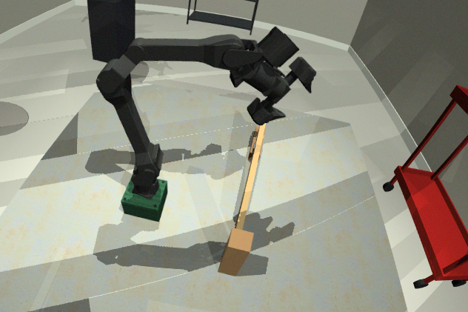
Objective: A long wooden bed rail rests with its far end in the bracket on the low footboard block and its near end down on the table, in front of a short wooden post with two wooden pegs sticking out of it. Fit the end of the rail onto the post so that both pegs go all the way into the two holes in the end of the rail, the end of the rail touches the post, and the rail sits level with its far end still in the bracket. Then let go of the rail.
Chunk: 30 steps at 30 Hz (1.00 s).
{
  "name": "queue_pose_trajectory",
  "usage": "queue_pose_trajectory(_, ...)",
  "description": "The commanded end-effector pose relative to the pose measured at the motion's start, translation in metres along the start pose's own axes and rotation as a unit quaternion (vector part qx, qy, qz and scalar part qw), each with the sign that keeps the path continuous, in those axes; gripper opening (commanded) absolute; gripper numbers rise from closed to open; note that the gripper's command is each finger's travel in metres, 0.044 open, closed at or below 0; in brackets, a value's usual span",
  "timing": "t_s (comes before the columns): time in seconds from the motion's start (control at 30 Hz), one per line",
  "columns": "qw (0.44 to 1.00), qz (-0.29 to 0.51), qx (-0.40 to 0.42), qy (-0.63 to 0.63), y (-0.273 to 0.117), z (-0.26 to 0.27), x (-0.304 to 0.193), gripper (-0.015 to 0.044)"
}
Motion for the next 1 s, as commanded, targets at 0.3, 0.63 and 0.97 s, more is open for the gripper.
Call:
queue_pose_trajectory(0.3, 0.913, 0.204, 0.297, 0.189, 0.071, 0.153, -0.124, 0.044)
queue_pose_trajectory(0.63, 0.848, 0.265, 0.393, 0.237, 0.063, 0.213, -0.156, 0.044)
queue_pose_trajectory(0.97, 0.848, 0.265, 0.393, 0.237, 0.066, 0.217, -0.157, 0.044)
Point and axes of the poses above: the point midway between the two fingers, 35 mm back from their tips, its own y axis out along the fingers, its own z axis across the jaws, x = y × z, the point moved 2 cm from there along -y, back along the fingers, and after that the axes turned 13 degrees about y, right-handed, at the moved point
